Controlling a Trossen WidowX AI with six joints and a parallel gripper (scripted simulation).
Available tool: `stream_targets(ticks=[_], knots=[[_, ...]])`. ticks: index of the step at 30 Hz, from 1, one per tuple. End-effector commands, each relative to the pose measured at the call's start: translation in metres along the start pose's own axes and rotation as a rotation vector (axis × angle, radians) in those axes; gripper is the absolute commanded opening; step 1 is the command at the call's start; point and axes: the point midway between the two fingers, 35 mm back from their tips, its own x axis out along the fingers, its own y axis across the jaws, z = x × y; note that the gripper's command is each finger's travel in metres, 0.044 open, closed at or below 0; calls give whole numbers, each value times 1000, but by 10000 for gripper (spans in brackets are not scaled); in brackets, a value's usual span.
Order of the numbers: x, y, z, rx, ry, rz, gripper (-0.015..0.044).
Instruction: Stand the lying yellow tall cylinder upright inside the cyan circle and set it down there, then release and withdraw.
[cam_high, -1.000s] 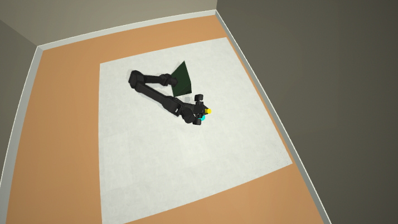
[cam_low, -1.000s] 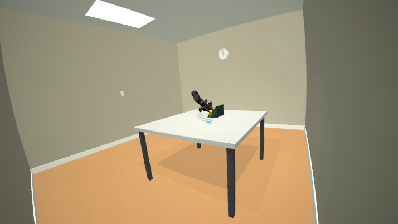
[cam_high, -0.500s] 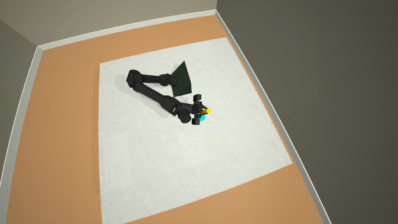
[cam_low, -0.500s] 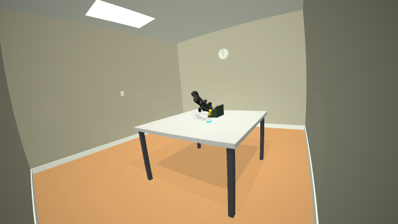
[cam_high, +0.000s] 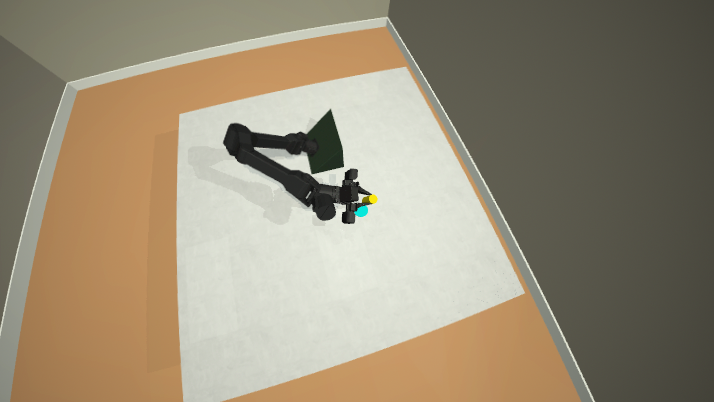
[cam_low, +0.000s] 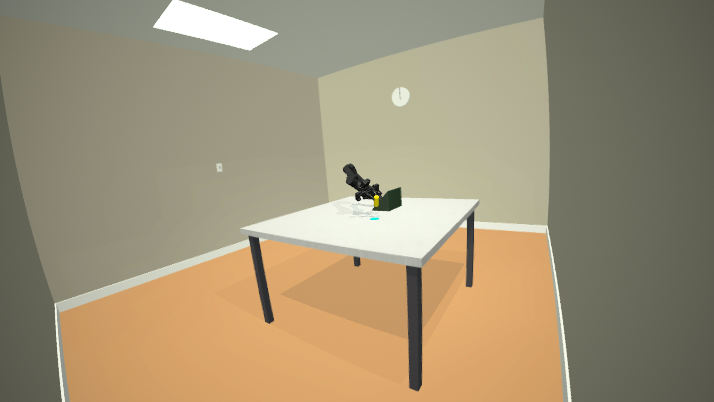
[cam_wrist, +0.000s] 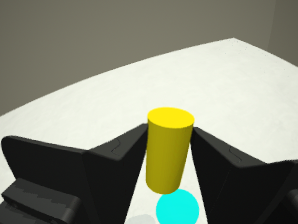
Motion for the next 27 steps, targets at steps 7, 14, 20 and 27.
stream_targets(ticks=[7,14,20,27], knots=[[-7,1,-2,-30,-69,-13,105],[-11,2,-2,-54,-118,-24,105],[-15,2,-3,-76,-159,-35,105],[-20,4,-3,-103,-206,-49,105]])
